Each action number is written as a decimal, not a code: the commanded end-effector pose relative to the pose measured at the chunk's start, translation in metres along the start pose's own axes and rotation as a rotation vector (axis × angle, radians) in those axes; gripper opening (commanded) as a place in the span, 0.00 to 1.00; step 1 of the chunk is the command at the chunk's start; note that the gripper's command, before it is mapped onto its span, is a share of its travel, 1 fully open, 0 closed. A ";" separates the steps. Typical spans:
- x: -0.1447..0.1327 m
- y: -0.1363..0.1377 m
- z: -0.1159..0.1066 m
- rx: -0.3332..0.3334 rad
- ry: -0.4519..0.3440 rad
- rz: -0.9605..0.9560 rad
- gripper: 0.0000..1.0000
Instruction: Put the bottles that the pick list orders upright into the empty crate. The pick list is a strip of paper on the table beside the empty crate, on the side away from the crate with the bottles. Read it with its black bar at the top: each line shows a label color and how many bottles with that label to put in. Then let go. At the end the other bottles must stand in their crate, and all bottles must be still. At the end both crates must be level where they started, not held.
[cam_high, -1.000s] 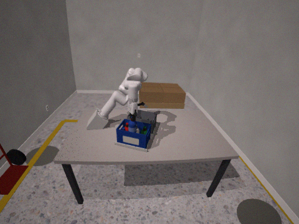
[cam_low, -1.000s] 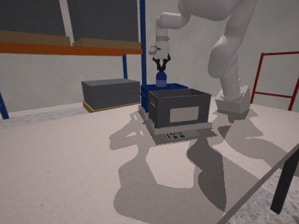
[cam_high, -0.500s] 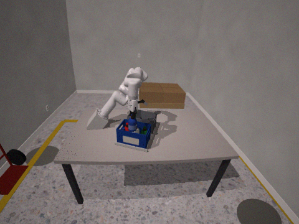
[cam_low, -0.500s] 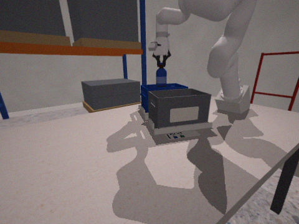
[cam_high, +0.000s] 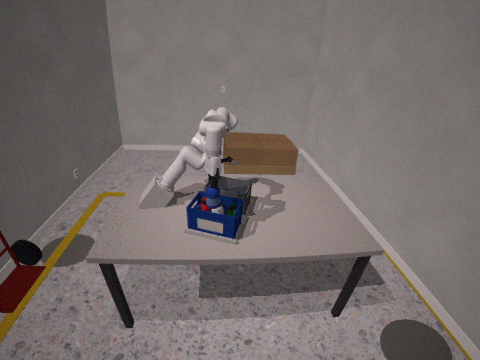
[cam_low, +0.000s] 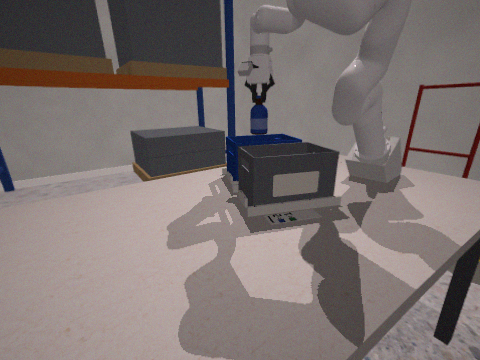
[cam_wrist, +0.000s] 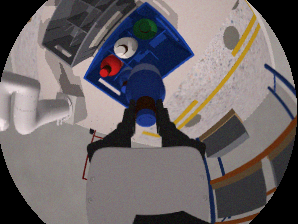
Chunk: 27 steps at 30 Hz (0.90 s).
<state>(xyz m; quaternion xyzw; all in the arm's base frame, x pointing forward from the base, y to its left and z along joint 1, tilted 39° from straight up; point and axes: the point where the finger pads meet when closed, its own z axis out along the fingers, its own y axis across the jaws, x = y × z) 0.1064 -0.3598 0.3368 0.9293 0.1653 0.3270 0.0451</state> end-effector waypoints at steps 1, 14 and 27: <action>0.000 0.001 -0.002 -0.003 -0.001 -0.001 0.00; 0.008 -0.015 -0.002 -0.003 -0.001 -0.001 0.00; 0.018 -0.035 -0.001 -0.003 -0.001 -0.001 0.00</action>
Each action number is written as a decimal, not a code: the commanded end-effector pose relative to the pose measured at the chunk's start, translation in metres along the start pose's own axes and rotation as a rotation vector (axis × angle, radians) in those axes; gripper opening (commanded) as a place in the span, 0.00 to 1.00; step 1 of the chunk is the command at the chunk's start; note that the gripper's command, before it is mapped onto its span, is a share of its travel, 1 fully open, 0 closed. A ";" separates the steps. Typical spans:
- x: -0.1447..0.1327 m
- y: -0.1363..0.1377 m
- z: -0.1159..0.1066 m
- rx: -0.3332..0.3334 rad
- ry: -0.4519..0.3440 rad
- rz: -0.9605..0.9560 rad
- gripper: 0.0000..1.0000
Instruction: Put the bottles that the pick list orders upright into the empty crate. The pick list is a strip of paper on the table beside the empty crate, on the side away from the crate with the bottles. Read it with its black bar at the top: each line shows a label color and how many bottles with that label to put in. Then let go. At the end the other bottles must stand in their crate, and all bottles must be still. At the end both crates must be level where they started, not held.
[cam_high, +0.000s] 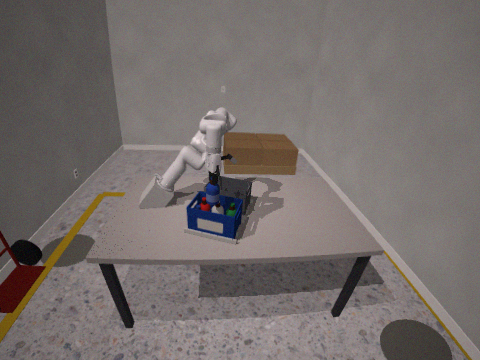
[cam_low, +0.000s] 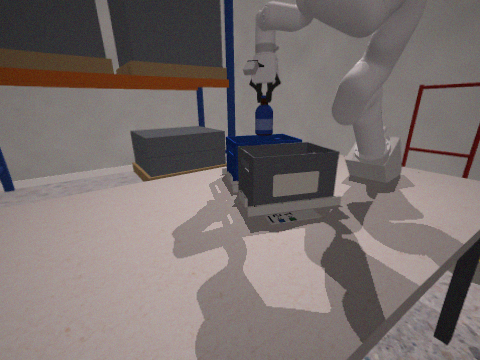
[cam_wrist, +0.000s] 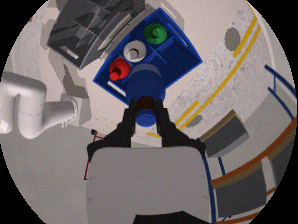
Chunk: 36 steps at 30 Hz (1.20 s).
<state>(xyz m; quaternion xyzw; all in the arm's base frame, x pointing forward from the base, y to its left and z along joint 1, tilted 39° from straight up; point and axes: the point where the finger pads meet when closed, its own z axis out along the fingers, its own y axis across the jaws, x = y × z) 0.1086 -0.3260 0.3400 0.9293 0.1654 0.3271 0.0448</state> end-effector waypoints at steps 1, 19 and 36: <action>0.004 -0.006 -0.001 -0.003 -0.002 -0.001 0.00; 0.018 -0.035 -0.001 -0.003 -0.001 -0.001 0.00; 0.031 -0.062 -0.001 -0.003 -0.001 -0.001 0.00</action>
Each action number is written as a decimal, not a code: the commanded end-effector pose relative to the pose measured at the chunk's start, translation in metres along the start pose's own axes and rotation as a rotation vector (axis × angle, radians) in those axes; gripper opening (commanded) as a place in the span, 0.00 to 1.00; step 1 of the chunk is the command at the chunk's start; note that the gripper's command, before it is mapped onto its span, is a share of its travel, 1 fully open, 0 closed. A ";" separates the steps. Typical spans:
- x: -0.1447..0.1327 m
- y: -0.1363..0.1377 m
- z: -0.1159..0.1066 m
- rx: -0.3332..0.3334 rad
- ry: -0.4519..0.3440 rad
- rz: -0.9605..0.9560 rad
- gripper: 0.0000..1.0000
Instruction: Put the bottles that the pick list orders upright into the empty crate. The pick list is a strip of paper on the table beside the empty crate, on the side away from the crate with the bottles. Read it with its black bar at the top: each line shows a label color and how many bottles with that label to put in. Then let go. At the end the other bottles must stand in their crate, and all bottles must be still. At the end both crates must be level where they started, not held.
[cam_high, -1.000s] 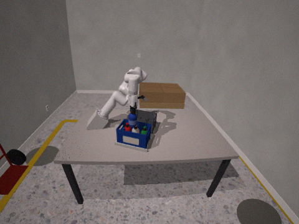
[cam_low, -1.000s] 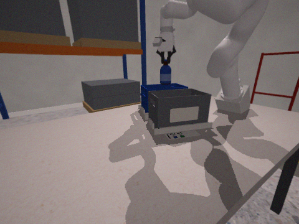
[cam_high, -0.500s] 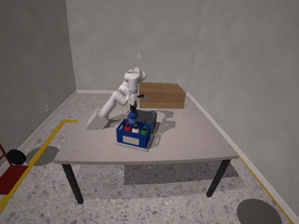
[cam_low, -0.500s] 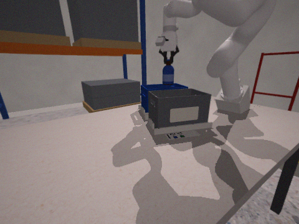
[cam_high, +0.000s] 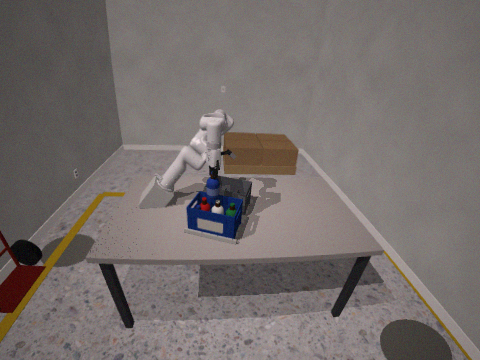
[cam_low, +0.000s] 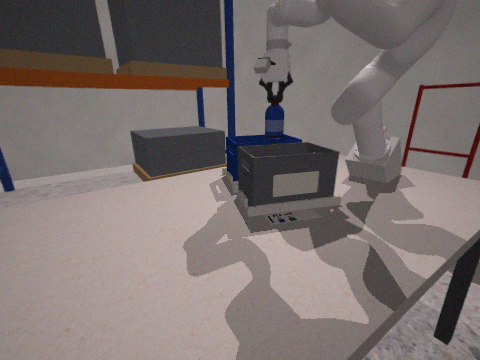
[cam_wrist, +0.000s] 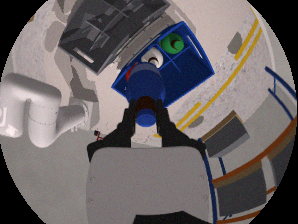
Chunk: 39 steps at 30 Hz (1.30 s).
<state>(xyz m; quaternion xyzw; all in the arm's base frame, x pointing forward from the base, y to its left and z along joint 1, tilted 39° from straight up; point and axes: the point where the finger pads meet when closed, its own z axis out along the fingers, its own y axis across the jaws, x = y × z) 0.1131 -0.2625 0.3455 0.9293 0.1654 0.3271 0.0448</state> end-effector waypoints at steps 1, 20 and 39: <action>0.004 -0.007 -0.001 -0.003 -0.001 -0.001 0.00; 0.018 -0.035 -0.001 -0.003 -0.001 -0.001 0.00; 0.032 -0.064 -0.001 -0.002 -0.001 -0.001 0.00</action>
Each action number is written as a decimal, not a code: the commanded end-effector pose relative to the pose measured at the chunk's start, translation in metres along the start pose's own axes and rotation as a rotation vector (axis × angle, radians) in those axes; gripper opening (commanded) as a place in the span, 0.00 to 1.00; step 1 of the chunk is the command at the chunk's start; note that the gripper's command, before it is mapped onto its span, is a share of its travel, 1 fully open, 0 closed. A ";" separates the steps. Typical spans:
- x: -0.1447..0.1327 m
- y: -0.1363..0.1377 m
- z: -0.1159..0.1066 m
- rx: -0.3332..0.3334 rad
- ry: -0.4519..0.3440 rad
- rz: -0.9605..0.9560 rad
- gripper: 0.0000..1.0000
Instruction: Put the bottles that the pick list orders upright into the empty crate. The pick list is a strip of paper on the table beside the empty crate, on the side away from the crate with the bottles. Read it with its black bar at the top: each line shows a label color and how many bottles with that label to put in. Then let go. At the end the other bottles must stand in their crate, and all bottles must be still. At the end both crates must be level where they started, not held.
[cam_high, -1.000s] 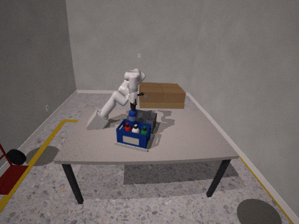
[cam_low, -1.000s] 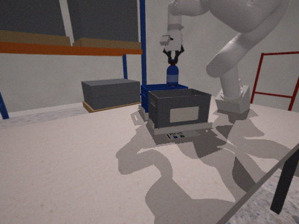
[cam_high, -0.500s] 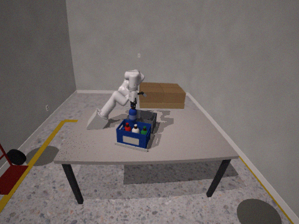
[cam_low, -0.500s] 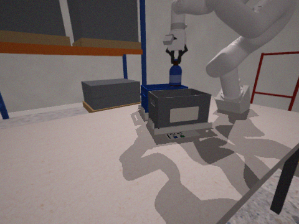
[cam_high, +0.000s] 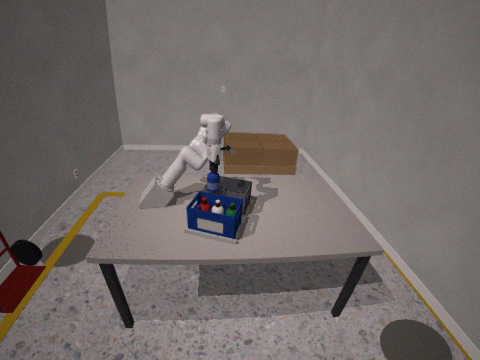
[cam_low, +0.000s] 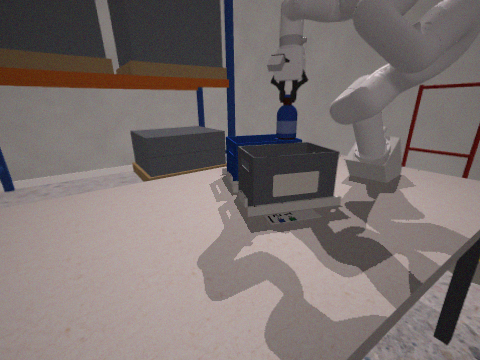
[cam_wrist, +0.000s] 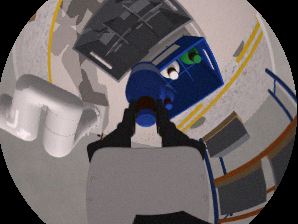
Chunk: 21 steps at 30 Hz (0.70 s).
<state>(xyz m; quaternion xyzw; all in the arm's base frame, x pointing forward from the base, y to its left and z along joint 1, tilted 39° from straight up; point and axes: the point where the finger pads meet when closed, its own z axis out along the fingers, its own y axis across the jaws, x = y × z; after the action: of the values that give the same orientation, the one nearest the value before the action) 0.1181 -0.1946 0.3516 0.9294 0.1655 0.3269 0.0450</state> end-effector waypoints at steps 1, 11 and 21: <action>0.003 -0.005 -0.001 -0.002 -0.001 -0.001 0.00; 0.011 -0.023 -0.001 -0.002 -0.001 0.000 0.00; 0.018 -0.037 -0.001 -0.002 -0.001 0.000 0.00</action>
<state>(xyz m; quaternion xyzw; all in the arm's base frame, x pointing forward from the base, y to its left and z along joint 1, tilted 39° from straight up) 0.1205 -0.1588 0.3545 0.9294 0.1653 0.3270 0.0446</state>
